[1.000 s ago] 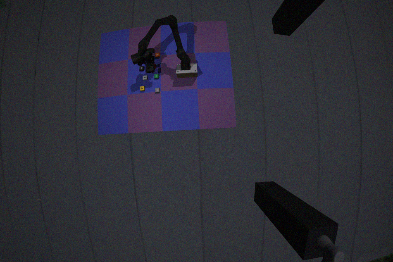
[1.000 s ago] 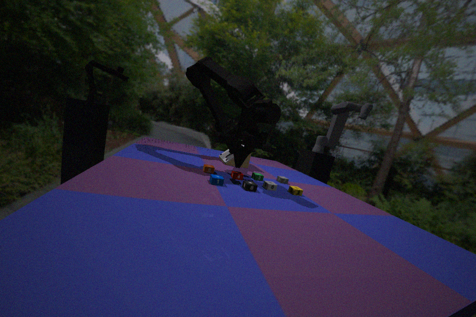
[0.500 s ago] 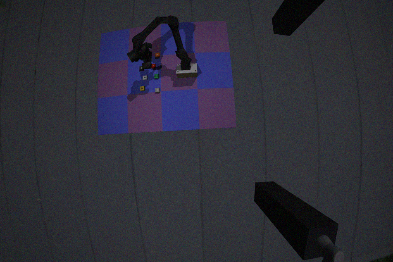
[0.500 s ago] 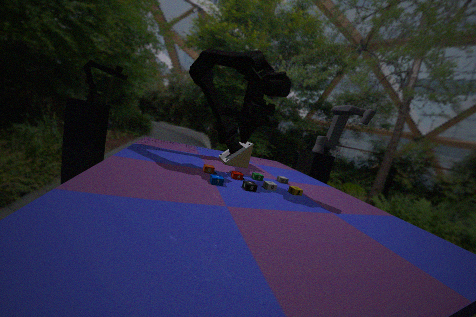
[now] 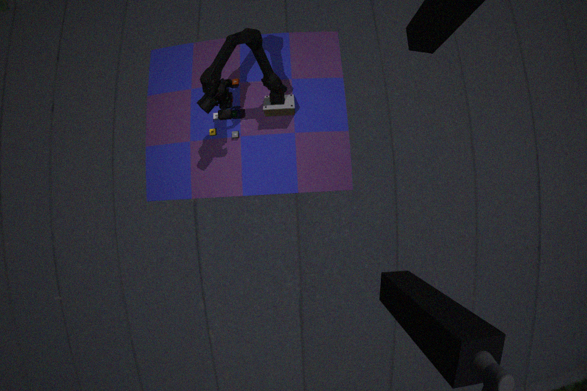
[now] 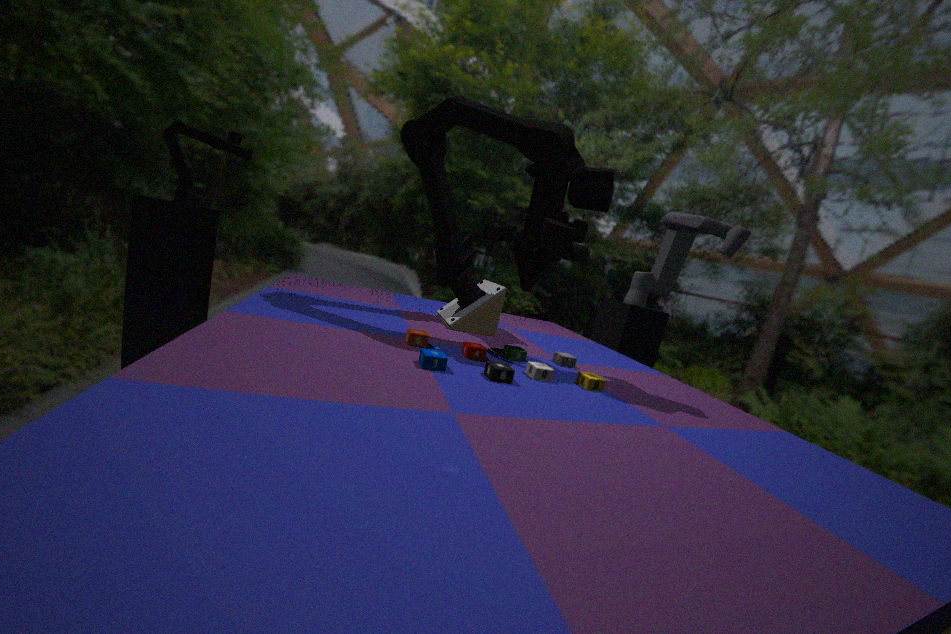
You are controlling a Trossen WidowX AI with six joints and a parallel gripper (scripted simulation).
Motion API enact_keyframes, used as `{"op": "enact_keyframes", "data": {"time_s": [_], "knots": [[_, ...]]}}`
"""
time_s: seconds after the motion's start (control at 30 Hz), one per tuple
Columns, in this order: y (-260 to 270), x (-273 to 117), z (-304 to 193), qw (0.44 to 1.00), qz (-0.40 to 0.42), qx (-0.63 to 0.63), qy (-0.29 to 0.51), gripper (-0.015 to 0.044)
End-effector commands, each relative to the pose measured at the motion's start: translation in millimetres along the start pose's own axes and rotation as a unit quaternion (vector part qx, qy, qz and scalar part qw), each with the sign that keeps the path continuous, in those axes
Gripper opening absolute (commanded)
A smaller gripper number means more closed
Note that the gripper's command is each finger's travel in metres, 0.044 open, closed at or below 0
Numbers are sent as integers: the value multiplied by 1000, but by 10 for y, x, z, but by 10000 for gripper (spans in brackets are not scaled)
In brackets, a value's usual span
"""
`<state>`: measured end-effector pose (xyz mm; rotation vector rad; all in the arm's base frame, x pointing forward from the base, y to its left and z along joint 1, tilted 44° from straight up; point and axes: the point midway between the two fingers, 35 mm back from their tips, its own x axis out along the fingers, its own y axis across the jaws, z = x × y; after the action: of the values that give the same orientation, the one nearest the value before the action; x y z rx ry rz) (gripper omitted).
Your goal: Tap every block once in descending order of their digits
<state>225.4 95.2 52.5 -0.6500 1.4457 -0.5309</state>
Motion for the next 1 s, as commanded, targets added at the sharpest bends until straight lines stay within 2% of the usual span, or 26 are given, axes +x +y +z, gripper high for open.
{"op": "enact_keyframes", "data": {"time_s": [0.0, 0.13, 0.97], "knots": [[38, 311, -7, 1000, -2, 1, 4, 20], [16, 760, -38, 1000, -4, 2, 4, 20], [9, 1072, -43, 1000, -5, 2, 4, 20]]}}
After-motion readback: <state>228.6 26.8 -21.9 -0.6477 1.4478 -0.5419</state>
